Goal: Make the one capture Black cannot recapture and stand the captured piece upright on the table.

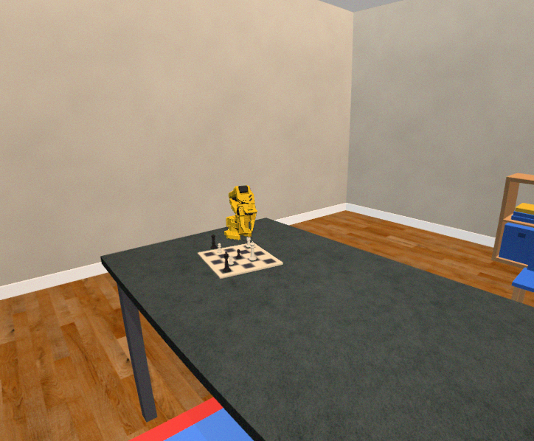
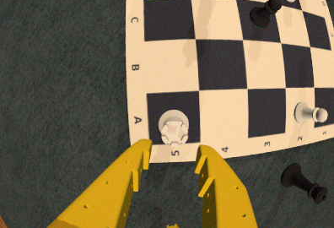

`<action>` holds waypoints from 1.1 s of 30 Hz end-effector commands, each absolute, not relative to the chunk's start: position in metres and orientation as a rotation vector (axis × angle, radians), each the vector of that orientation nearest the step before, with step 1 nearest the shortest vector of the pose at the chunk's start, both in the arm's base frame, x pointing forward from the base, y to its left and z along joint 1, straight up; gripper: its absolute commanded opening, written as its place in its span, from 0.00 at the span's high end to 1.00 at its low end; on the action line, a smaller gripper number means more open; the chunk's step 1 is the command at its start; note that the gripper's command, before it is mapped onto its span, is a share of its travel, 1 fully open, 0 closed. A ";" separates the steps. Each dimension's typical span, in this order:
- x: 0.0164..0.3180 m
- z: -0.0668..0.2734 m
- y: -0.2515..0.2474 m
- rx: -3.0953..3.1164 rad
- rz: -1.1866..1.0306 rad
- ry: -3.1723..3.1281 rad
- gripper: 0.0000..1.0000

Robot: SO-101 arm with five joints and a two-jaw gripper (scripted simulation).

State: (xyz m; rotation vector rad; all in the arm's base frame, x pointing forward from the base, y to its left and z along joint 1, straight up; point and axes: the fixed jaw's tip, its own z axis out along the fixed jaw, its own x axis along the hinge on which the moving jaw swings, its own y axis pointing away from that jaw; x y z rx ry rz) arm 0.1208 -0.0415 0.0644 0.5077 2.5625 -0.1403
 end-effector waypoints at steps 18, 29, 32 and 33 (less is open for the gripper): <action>0.120 0.088 -0.041 0.517 -0.135 2.559 0.88; 0.124 0.092 -0.033 0.431 -0.110 2.587 0.87; 0.129 0.095 -0.025 0.334 -0.083 2.616 0.85; 0.131 0.096 -0.021 0.292 -0.072 2.626 0.84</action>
